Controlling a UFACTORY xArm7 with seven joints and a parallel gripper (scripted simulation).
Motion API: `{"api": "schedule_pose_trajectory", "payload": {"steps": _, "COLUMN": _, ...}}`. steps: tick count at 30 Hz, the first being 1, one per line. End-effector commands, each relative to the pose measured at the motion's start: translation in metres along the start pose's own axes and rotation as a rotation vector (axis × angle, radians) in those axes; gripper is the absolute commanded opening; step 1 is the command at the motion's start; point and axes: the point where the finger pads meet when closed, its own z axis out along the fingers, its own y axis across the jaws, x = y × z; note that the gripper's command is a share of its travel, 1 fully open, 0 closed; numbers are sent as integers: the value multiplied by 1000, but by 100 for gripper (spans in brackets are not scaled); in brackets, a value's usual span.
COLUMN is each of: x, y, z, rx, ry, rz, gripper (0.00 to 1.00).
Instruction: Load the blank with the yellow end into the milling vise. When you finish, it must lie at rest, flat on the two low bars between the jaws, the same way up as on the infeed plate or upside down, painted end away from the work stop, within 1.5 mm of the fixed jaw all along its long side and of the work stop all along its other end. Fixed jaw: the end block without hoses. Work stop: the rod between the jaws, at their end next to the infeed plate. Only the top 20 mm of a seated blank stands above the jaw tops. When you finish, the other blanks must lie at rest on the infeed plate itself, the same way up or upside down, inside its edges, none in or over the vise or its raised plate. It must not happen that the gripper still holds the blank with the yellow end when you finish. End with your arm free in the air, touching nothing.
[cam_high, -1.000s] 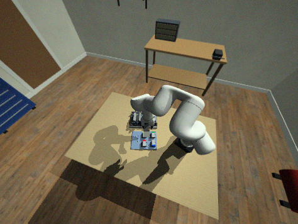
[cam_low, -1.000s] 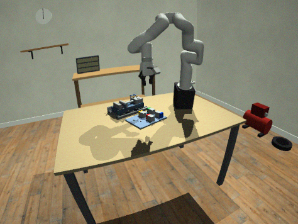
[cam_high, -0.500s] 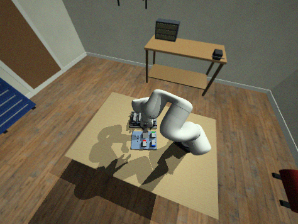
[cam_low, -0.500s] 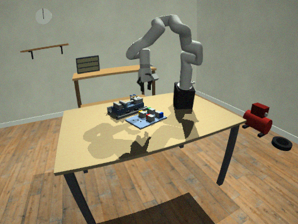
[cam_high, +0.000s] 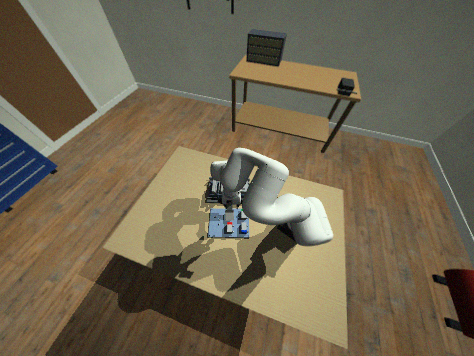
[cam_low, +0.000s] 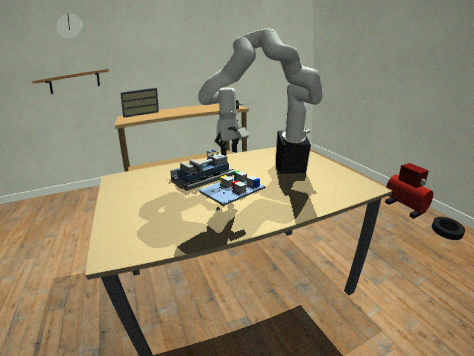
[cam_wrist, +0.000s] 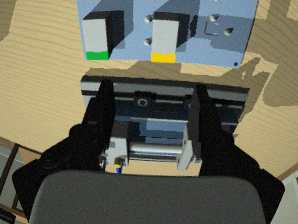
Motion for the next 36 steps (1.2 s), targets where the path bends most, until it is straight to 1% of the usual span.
{"api": "schedule_pose_trajectory", "payload": {"steps": 1, "x": -4, "y": 5, "z": 12, "rx": -8, "ry": 5, "rz": -3, "gripper": 63}}
{"api": "schedule_pose_trajectory", "payload": {"steps": 5, "x": -4, "y": 5, "z": 12, "rx": -8, "ry": 5, "rz": -3, "gripper": 63}}
{"api": "schedule_pose_trajectory", "payload": {"steps": 15, "x": -17, "y": 18, "z": 67, "rx": -8, "ry": 5, "rz": -2, "gripper": 63}}
{"api": "schedule_pose_trajectory", "payload": {"steps": 22, "x": -17, "y": 18, "z": 67, "rx": -8, "ry": 5, "rz": -2, "gripper": 63}}
{"api": "schedule_pose_trajectory", "payload": {"steps": 32, "x": -15, "y": 16, "z": 58, "rx": -8, "ry": 4, "rz": -3, "gripper": 63}}
{"api": "schedule_pose_trajectory", "payload": {"steps": 36, "x": -15, "y": 16, "z": 58, "rx": -8, "ry": 4, "rz": -3, "gripper": 63}}
